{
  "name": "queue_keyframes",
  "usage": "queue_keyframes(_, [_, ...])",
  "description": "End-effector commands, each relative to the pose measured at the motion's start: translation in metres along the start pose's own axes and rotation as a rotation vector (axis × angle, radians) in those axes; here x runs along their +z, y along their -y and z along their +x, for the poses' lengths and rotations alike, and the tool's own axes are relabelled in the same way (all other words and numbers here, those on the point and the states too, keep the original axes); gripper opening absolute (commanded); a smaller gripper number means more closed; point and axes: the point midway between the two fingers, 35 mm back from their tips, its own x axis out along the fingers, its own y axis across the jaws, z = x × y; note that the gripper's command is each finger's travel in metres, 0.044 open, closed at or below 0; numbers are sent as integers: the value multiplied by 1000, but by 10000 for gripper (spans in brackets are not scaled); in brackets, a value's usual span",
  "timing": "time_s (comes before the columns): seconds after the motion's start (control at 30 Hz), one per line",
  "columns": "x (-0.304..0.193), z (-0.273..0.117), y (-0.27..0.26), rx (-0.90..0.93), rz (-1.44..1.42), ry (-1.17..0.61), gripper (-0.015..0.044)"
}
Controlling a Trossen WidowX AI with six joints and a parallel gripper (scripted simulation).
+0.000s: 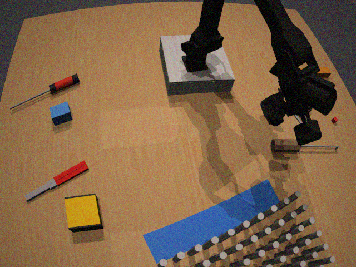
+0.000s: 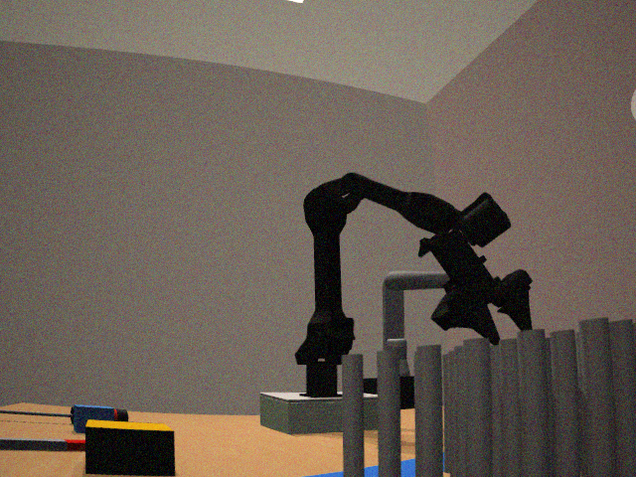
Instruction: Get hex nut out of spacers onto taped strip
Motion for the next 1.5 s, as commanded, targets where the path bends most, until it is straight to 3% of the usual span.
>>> queue_keyframes(0.0, [-2, 1, 4, -25, 54, 8, 440])
queue_keyframes(0.13, [-1, 3, 4, -25, 54, 8, 440])
queue_keyframes(0.3, [25, 52, 3, -25, 54, 7, 440])
queue_keyframes(0.8, [28, 53, 4, -25, 54, 8, 440])
queue_keyframes(1.0, [28, 53, 4, -25, 54, 8, 282])
queue_keyframes(1.47, [30, 55, 4, -25, 54, 8, 280])
